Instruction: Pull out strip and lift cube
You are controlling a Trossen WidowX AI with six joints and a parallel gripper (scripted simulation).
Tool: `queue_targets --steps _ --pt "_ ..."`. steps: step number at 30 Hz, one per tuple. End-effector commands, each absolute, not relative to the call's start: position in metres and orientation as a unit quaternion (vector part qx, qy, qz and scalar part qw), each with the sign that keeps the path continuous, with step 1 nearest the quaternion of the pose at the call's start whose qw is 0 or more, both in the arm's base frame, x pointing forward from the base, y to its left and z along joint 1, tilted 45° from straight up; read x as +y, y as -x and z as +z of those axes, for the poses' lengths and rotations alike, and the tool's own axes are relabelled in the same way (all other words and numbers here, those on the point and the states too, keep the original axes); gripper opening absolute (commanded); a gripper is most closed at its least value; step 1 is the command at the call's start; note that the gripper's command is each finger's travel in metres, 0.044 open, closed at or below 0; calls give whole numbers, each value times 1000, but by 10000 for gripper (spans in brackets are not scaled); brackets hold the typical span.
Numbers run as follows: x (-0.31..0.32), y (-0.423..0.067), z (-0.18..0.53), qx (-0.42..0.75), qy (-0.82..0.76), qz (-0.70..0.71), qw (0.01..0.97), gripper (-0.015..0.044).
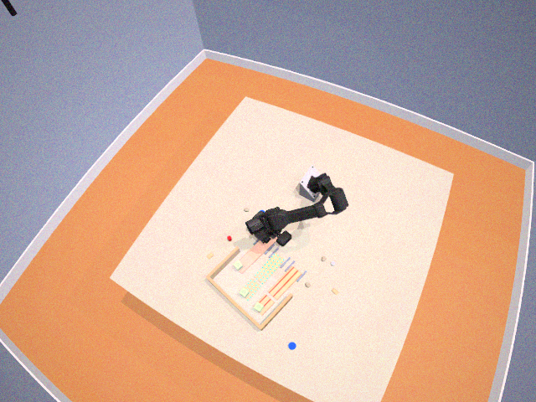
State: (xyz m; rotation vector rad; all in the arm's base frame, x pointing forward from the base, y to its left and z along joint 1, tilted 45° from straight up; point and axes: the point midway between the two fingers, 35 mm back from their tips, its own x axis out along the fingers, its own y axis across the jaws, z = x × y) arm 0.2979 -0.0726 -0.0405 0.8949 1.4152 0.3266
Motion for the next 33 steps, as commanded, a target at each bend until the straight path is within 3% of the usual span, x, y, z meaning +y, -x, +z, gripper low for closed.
queue_targets --steps 1,33 --pt "-66 -286 -43 633 -395 145 650 0" --pt "-51 -240 -39 634 -395 145 649 0"
